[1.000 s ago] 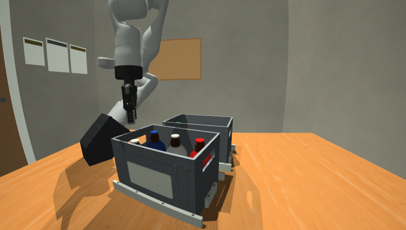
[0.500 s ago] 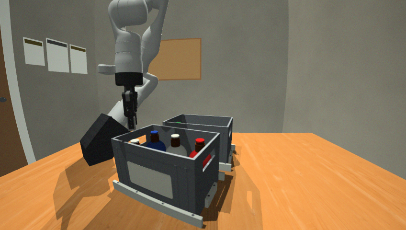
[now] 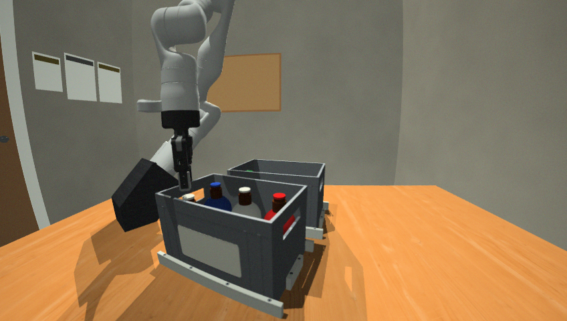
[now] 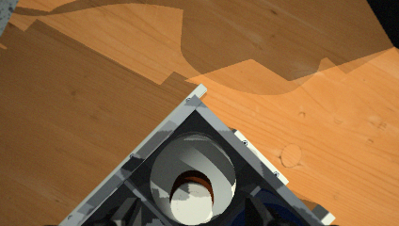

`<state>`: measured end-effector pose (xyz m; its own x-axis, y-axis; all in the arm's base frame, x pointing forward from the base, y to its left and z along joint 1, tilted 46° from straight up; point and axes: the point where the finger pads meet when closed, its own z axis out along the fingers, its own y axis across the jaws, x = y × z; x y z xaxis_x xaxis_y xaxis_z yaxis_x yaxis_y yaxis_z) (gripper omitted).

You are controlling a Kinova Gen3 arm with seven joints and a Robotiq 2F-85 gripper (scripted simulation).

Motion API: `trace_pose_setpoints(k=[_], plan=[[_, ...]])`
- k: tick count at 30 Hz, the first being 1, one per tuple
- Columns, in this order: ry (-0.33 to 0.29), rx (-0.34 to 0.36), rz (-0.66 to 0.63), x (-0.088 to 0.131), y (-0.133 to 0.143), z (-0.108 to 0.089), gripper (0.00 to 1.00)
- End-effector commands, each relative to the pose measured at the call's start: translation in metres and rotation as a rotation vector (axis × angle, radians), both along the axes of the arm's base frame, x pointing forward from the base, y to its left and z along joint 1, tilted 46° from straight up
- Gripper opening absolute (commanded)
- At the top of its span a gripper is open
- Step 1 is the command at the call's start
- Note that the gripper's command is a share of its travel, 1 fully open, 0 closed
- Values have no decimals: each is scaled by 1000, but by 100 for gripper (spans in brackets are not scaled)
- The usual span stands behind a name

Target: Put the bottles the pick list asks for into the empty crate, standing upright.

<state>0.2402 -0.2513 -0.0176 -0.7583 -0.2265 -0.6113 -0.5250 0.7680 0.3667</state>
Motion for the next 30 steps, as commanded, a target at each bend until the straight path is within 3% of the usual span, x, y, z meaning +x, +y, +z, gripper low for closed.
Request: trace_pose_setpoints(k=[1,30], plan=[[-5,4,2,5,5,-4,67],[-4,4,1,18,26,-27,67]])
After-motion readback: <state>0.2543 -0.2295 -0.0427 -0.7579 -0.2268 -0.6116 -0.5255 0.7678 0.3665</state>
